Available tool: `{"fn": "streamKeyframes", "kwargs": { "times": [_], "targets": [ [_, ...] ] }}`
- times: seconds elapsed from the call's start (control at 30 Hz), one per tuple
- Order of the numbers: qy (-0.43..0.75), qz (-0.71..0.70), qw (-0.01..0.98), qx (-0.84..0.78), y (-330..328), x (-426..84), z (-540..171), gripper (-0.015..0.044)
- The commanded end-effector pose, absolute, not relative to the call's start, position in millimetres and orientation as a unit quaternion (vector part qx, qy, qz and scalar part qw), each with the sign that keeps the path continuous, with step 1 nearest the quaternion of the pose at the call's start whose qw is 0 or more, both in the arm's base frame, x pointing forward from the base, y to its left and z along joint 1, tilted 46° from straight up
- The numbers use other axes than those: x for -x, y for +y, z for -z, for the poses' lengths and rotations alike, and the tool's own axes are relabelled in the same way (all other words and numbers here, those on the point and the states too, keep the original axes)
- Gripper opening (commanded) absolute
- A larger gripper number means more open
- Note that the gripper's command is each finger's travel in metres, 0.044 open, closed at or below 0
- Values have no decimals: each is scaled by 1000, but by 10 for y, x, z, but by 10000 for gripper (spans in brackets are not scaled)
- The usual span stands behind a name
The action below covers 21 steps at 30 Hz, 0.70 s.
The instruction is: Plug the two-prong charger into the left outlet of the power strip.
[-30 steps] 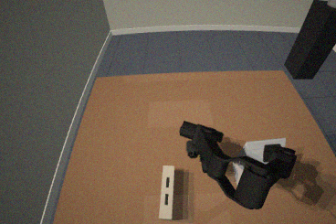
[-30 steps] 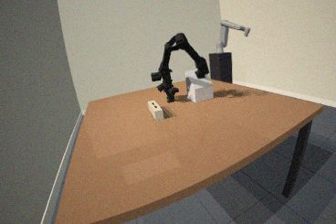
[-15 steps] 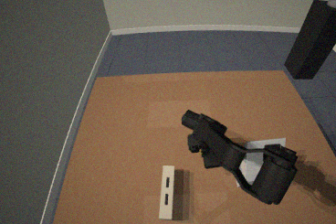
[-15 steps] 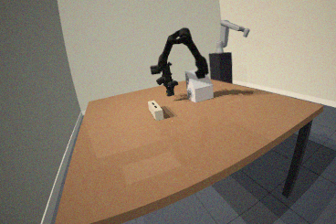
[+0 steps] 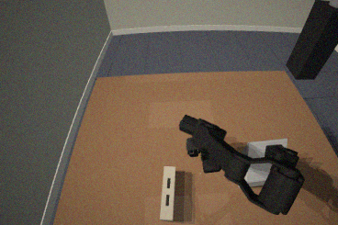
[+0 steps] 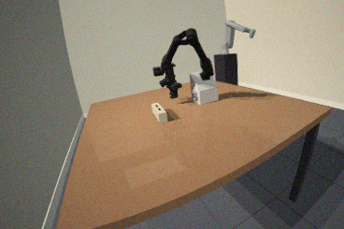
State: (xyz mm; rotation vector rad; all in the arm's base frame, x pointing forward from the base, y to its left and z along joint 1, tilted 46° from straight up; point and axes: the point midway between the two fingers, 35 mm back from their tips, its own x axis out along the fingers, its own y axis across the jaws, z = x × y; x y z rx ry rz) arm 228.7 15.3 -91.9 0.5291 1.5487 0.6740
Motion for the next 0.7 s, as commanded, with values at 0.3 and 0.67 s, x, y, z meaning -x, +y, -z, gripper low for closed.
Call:
{"fn": "streamKeyframes", "kwargs": {
  "times": [0.3,0.67],
  "targets": [
    [679,-281,637,-234,362,-2448,779,0],
    [681,-272,637,-238,557,-2545,662,0]
  ]
}}
